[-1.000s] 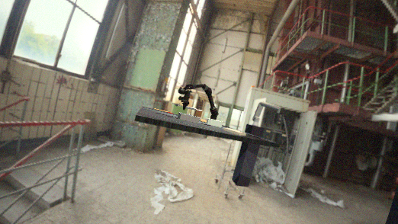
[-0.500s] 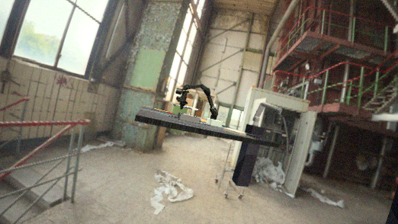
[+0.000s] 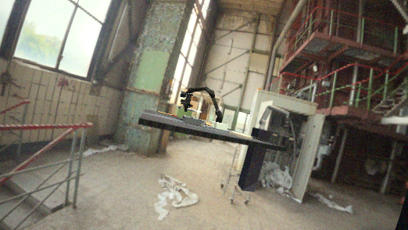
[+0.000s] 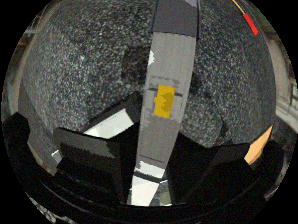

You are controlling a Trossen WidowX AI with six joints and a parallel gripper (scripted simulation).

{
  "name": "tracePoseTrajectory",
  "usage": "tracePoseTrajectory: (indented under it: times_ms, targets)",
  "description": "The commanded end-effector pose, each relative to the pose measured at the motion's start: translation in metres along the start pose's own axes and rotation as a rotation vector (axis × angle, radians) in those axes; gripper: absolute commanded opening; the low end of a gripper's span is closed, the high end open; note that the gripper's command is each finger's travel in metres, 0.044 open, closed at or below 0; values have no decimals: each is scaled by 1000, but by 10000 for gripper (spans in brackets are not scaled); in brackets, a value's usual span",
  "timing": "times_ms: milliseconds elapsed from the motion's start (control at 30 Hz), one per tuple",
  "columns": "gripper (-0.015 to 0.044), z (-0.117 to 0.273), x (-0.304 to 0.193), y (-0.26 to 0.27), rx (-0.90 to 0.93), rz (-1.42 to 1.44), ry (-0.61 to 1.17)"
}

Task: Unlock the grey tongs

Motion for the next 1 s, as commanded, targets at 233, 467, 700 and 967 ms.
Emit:
tracePoseTrajectory:
  times_ms: [233,467,700,967]
  targets:
    - [-150,5,44,-61,7,-132,-12]
    - [-150,6,67,-105,2,-219,-18]
    - [-150,8,84,-151,-4,-306,-22]
    - [-150,10,97,-205,-10,-403,-27]
Point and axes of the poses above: the point midway between the two fingers, 35 mm back from their tips, its own z axis back along the fingers, its own y axis across the jaws, x = y × z, the point moved 8 cm from there along z, back along the fingers, and after that the axes turned 13 degrees about -z, right-handed, at the moved point
